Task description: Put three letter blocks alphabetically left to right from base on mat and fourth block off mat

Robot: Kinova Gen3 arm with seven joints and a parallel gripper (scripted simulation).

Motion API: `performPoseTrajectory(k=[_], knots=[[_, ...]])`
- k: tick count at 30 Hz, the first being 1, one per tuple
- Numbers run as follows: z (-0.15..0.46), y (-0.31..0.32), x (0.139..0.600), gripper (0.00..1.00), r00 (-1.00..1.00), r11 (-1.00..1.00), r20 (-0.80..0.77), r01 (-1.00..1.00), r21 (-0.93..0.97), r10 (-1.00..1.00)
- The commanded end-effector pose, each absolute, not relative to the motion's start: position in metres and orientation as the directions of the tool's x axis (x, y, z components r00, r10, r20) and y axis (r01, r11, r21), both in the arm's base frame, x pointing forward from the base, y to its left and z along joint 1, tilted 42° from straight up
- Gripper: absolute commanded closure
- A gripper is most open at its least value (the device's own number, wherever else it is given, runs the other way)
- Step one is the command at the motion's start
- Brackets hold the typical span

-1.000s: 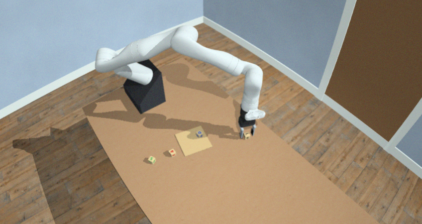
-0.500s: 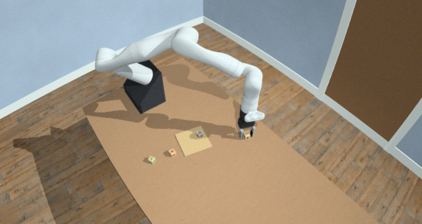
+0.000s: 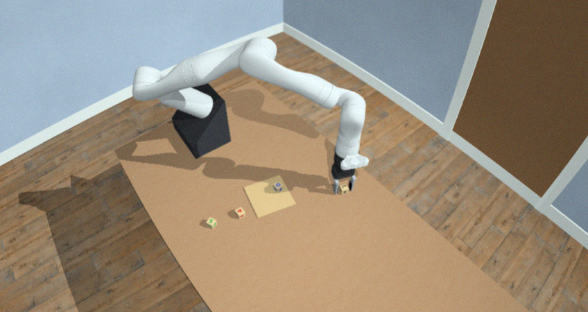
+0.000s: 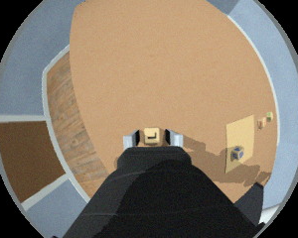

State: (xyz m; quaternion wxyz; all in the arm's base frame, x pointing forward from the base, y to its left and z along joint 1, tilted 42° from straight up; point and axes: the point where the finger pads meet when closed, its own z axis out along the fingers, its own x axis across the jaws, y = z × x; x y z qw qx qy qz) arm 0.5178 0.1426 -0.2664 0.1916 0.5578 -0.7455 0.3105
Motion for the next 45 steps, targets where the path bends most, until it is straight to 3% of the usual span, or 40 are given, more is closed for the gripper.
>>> performPoseTrajectory(k=[1, 14, 15, 31, 32, 45], knots=[[-0.2669, 0.1444, 0.5222, 0.0, -0.312, 0.186, 0.624, -0.948, -0.26, -0.717], [-0.2669, 0.1444, 0.5222, 0.0, -0.312, 0.186, 0.624, -0.948, -0.26, -0.717], [-0.2669, 0.1444, 0.5222, 0.21, -0.312, 0.186, 0.624, -0.948, -0.26, -0.717], [-0.2669, 0.1444, 0.5222, 0.21, -0.312, 0.186, 0.624, -0.948, -0.26, -0.717], [-0.2669, 0.1444, 0.5222, 0.51, -0.312, 0.186, 0.624, -0.948, -0.26, -0.717], [-0.2669, 0.1444, 0.5222, 0.51, -0.312, 0.186, 0.624, -0.948, -0.26, -0.717]])
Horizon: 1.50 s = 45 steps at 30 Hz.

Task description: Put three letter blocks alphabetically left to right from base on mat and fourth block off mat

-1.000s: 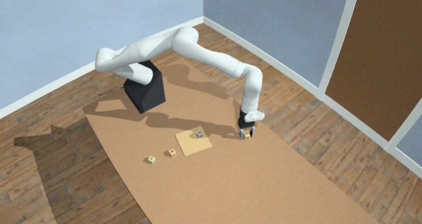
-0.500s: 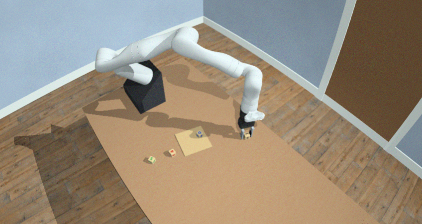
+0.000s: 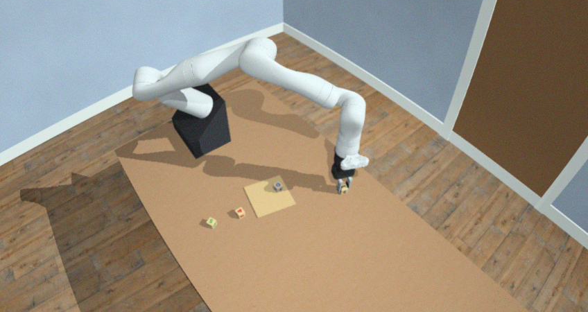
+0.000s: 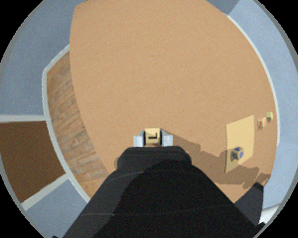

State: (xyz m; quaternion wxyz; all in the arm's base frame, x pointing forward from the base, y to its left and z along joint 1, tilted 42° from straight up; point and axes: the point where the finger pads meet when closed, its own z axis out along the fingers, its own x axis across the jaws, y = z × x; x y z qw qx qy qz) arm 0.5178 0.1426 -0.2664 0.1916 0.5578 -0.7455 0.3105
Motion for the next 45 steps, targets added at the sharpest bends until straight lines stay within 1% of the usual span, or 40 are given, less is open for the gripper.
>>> performPoseTrajectory(k=[1, 24, 29, 39, 45], knots=[[-0.267, 0.144, 0.522, 0.51, -0.312, 0.186, 0.624, -0.948, -0.26, -0.717], [-0.264, 0.147, 0.522, 0.51, -0.312, 0.186, 0.624, -0.948, -0.26, -0.717], [-0.254, 0.156, 0.521, 0.51, -0.312, 0.186, 0.624, -0.948, -0.26, -0.717], [-0.203, 0.202, 0.516, 0.51, -0.312, 0.186, 0.624, -0.947, -0.26, -0.717], [-0.193, 0.211, 0.515, 0.51, -0.312, 0.186, 0.624, -0.947, -0.26, -0.717]])
